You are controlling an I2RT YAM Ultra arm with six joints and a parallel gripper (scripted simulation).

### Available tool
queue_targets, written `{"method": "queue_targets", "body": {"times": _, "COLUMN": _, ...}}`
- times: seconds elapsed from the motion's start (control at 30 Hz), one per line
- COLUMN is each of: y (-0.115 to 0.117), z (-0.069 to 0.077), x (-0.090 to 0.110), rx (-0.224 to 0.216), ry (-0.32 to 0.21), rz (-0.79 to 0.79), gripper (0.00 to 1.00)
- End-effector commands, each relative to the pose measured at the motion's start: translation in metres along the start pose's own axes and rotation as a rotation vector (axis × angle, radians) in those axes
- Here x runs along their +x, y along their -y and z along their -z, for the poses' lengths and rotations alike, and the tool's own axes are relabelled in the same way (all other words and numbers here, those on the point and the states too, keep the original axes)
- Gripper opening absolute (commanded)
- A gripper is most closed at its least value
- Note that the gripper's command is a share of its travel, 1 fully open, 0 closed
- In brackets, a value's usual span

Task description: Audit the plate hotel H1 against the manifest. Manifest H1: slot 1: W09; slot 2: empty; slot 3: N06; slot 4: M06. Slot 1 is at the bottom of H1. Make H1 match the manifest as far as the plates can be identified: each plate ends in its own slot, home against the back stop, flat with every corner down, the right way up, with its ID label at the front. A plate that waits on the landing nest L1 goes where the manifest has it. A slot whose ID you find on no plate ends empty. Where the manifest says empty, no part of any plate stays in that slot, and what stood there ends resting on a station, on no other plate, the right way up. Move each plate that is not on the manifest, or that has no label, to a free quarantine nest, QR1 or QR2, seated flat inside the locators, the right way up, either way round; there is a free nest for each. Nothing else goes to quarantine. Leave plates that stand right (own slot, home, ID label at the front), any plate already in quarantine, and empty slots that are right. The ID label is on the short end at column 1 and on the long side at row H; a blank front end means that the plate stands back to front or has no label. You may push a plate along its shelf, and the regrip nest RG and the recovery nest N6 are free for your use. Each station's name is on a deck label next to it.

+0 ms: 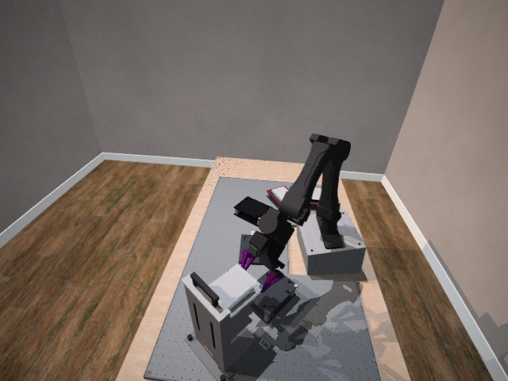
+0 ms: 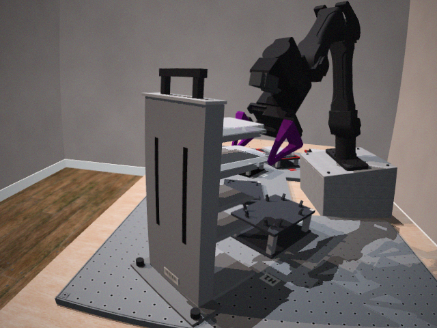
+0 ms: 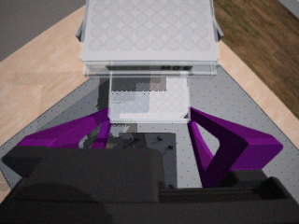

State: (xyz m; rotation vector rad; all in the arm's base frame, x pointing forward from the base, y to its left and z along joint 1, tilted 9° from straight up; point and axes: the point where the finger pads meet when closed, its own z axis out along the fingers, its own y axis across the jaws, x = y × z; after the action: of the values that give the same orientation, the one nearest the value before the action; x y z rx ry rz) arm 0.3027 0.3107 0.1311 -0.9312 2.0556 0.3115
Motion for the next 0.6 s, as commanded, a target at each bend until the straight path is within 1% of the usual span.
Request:
{"method": "queue_targets", "body": {"times": 0.0, "y": 0.001, "z": 0.007, "x": -0.005, "rx": 0.001, "ry": 0.019, "rz": -0.001, "gripper": 0.86}}
{"method": "queue_targets", "body": {"times": 0.57, "y": 0.001, "z": 0.021, "x": 0.009, "rx": 0.001, "ry": 0.019, "rz": -0.001, "gripper": 0.86}}
